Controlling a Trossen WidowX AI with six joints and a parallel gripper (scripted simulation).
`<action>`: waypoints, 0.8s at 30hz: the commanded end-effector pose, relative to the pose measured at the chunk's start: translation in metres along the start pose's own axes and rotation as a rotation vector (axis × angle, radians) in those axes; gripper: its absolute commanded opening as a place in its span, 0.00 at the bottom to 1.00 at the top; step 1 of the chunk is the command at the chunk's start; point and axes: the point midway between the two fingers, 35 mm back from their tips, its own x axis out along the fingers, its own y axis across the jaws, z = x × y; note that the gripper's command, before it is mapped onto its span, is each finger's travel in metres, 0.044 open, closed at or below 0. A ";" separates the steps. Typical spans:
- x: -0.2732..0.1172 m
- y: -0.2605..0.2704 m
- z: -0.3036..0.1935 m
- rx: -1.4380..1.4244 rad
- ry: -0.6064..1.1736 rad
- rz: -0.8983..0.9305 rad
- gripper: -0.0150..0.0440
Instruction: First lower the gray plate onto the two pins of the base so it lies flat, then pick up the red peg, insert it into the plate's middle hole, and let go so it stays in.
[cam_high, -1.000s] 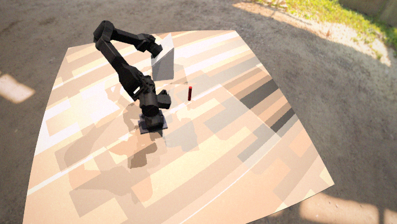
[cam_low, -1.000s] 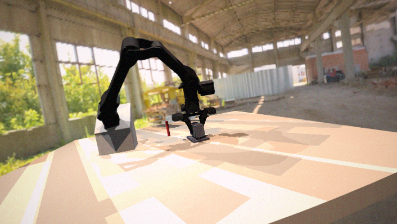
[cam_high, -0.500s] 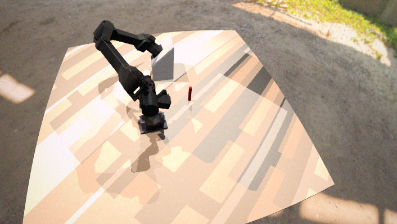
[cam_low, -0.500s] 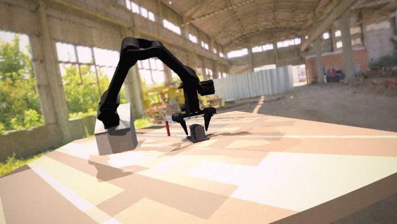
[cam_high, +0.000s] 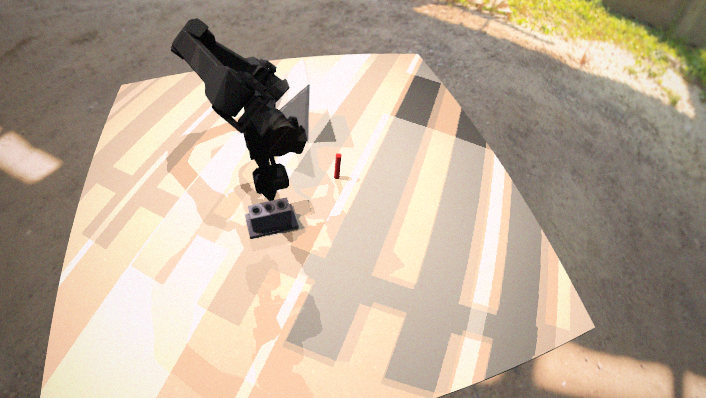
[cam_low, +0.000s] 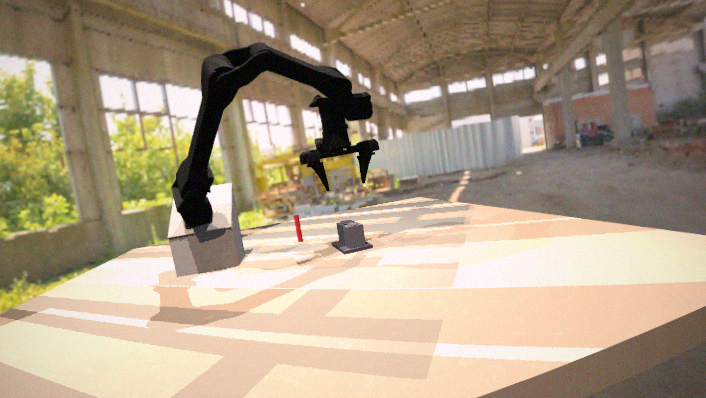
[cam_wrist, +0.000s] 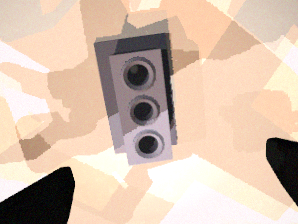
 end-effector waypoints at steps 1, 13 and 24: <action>0.003 0.004 -0.001 0.002 -0.003 0.033 1.00; -0.004 0.017 0.061 0.688 -0.018 0.033 1.00; -0.009 0.049 0.133 1.578 -0.012 0.051 1.00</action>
